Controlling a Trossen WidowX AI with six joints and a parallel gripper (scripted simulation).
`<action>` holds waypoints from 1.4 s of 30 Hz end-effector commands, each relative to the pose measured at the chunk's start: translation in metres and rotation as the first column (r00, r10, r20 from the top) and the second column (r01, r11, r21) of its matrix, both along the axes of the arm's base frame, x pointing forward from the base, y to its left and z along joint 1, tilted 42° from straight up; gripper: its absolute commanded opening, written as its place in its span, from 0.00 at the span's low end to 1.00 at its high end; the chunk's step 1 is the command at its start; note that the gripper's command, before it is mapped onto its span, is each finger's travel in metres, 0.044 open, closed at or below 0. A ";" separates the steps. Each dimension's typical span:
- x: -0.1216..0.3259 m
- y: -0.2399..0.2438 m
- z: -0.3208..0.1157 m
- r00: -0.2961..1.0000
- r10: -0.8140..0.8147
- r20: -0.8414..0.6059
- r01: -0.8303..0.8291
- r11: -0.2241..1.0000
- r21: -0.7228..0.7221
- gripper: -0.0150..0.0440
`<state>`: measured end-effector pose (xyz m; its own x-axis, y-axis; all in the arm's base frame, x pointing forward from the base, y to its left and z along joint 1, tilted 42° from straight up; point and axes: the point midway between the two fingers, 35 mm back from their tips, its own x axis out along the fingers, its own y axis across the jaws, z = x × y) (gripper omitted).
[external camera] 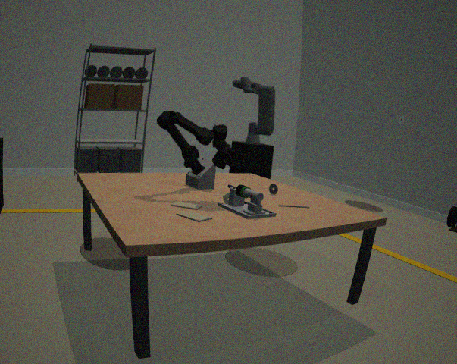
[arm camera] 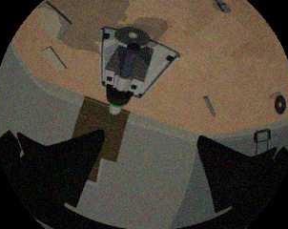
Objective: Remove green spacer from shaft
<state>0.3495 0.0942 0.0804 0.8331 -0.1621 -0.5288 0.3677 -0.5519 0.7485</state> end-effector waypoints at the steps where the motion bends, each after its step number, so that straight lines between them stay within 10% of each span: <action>1: 0.002 -0.066 -0.015 0.930 -0.363 0.055 0.351 0.923 0.155 1.00; 42: -0.004 -0.066 -0.018 0.926 -0.373 0.056 0.361 0.919 0.161 1.00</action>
<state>0.3439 0.0289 0.0624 0.7731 -0.3870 -0.5025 0.0651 -0.7396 0.6699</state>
